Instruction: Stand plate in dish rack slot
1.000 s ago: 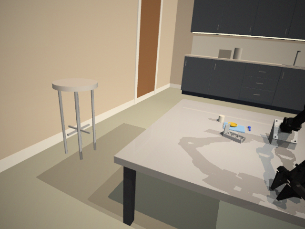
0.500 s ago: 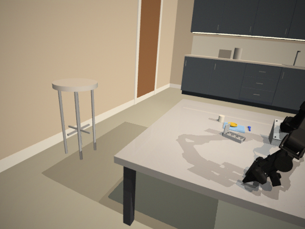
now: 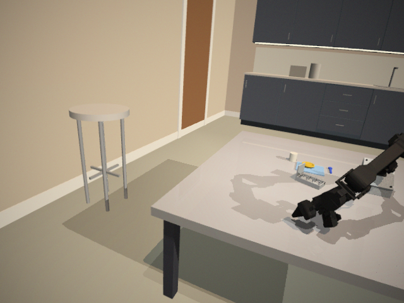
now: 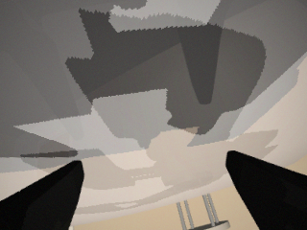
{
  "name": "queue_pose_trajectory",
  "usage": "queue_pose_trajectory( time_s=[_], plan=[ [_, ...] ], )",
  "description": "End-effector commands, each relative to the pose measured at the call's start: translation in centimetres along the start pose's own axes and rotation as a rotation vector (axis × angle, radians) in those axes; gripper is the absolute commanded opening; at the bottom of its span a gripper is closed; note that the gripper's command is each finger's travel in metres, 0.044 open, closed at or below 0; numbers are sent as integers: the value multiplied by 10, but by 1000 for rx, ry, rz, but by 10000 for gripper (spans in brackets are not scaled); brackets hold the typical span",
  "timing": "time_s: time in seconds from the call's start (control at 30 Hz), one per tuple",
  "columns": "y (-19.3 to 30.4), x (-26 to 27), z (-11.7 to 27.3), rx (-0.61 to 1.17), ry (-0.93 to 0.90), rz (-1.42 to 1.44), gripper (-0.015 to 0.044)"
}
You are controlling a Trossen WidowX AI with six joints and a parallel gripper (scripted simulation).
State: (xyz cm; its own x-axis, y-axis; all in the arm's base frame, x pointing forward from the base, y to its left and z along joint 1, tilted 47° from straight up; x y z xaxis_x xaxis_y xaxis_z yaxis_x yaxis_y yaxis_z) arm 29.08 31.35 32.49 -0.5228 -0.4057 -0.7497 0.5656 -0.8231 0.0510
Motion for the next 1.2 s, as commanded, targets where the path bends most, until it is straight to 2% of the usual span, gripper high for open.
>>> queue_pose_trajectory(
  time_s=[0.0,0.6,1.17],
  plan=[
    [24,11,-23,23,-81,-65,400],
    [147,68,-83,129,-373,-424,400],
    [258,150,-98,221,-606,-834,400]
  ],
)
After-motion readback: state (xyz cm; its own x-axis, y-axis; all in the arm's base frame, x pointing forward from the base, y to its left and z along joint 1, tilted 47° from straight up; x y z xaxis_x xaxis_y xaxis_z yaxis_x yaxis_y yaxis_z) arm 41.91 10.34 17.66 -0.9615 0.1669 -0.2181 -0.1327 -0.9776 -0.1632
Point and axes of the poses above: the point midway between the two fingers, 35 mm back from their tips, its own z axis back along the fingers, its own x axis across the jaws, y = z × x, the point moved 6 cm from there along z, back along the fingers, and after that the axes turned 4 degrees about -z, right-handed, at the moved point
